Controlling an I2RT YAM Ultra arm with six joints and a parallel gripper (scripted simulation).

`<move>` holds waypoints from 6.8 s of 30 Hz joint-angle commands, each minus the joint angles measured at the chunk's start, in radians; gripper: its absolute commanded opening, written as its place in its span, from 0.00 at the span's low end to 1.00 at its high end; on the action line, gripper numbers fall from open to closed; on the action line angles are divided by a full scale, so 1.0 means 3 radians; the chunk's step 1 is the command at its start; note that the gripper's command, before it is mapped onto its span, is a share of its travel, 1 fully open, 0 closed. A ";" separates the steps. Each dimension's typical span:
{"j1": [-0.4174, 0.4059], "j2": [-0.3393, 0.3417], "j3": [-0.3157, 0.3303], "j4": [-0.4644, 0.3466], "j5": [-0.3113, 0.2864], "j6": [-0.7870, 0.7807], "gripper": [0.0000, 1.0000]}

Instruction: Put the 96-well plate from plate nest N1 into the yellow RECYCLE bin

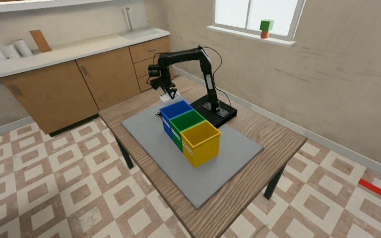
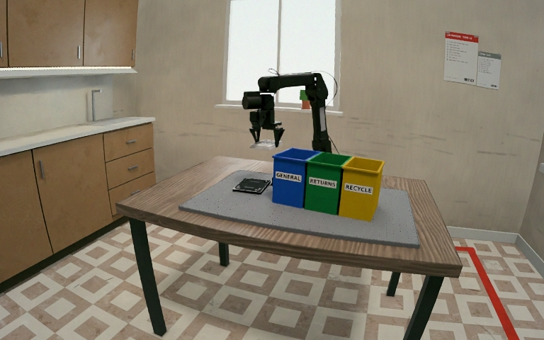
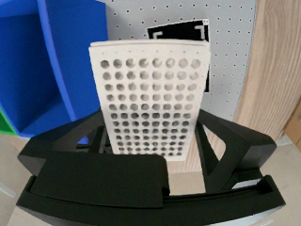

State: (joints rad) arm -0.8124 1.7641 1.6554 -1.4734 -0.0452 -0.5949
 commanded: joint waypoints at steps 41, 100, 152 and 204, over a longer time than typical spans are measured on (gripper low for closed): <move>0.1339 -0.0569 -0.0409 0.0106 0.0046 0.1416 0.00; 0.3310 -0.0050 0.0178 -0.0018 0.0135 0.3385 0.00; 0.4133 0.0759 0.1375 -0.0325 0.0186 0.4233 0.00; 0.4155 0.0830 0.1443 -0.0323 0.0185 0.4250 0.00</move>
State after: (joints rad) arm 0.4347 2.0136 2.0560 -1.5623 -0.0071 0.6800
